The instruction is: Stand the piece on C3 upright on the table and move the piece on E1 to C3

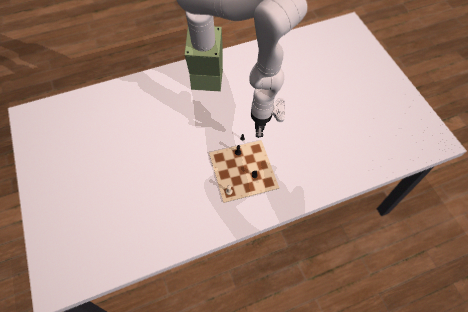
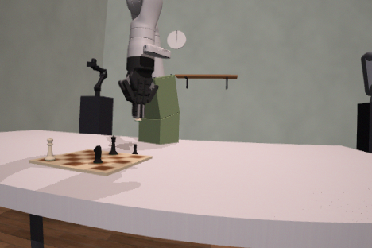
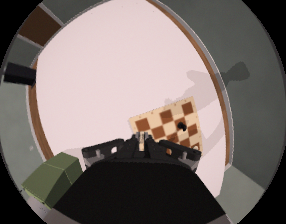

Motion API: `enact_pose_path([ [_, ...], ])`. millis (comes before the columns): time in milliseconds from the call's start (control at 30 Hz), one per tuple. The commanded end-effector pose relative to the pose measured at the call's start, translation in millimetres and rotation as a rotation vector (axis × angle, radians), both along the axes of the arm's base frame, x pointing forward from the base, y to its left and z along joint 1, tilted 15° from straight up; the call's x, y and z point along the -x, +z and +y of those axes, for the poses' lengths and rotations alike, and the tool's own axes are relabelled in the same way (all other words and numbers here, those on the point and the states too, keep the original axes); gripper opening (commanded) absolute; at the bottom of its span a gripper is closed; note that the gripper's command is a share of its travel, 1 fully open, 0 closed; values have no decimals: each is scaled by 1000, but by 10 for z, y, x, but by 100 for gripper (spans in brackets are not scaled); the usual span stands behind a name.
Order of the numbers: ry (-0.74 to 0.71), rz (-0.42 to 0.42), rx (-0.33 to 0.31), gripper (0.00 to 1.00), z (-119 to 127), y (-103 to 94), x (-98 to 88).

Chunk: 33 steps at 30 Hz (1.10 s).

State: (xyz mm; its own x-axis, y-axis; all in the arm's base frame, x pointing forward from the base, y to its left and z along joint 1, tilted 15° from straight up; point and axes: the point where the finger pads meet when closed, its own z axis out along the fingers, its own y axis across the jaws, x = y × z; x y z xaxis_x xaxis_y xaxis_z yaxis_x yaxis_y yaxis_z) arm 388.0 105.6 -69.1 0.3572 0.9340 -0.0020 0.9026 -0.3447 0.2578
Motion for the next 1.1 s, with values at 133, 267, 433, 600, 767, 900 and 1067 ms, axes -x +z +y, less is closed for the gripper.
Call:
enact_pose_path([
  [133, 0, -5, -4, 0, 17, 26, -20],
  [267, -207, -23, -54, 0, -352, 138, -377],
  [433, -387, -45, -104, 0, -724, 266, -677],
  [600, -410, -48, -112, 0, -775, 285, -715],
  [767, -410, -48, -112, 0, -775, 285, -715],
  [900, -410, -48, -111, 0, -775, 284, -715],
  [1067, -411, -47, -110, 0, -777, 268, -719],
])
